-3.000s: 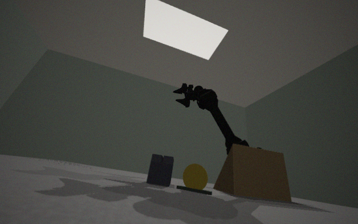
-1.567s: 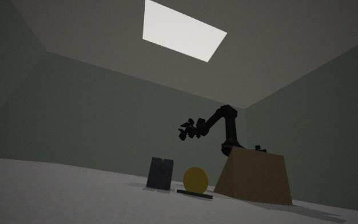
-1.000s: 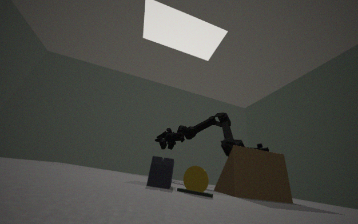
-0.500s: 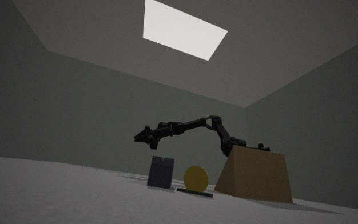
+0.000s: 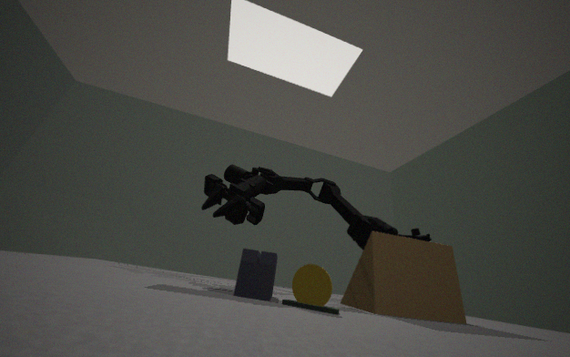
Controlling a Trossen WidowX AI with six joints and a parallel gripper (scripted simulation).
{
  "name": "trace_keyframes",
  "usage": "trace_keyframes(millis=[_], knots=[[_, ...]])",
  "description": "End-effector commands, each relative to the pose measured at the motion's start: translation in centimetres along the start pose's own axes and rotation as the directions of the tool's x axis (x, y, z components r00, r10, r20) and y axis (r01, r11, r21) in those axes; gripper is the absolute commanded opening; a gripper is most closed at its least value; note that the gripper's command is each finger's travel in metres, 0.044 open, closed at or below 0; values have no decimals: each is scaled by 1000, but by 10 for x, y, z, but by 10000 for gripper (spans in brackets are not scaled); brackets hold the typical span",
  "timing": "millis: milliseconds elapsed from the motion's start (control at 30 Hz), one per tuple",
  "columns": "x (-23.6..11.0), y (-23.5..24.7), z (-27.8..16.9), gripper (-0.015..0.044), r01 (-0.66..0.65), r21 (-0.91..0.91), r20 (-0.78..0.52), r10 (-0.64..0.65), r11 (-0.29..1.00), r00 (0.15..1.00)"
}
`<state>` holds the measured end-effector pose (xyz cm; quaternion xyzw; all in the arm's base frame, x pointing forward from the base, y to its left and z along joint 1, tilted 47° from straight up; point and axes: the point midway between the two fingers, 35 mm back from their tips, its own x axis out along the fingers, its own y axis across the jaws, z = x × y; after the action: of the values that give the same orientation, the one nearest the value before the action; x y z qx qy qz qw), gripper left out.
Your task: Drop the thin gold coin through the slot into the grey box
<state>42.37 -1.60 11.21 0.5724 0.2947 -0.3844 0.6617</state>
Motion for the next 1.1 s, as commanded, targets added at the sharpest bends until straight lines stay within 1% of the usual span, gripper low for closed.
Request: trace_keyframes(millis=[0,133,267,367,433,467,500,767,800,900,1067], knots=[[15,-47,-41,161,179,-156,24,-178,971,984],[20,-103,-81,161,367,-353,110,-352,860,930],[14,-156,-107,161,519,-527,255,-457,673,852],[5,-193,-119,161,615,-631,402,-478,473,781],[-3,-216,-125,161,670,-675,515,-452,309,728],[-7,-224,-126,161,688,-684,558,-433,243,708],[-9,-228,-127,161,698,-687,583,-418,203,696],[-9,-228,-127,161,701,-687,592,-413,190,692],[-7,-229,-125,161,701,-687,592,-413,190,692],[13,-241,-107,161,702,-687,593,-413,190,692],[16,-242,-105,161,702,-687,593,-412,190,692]])
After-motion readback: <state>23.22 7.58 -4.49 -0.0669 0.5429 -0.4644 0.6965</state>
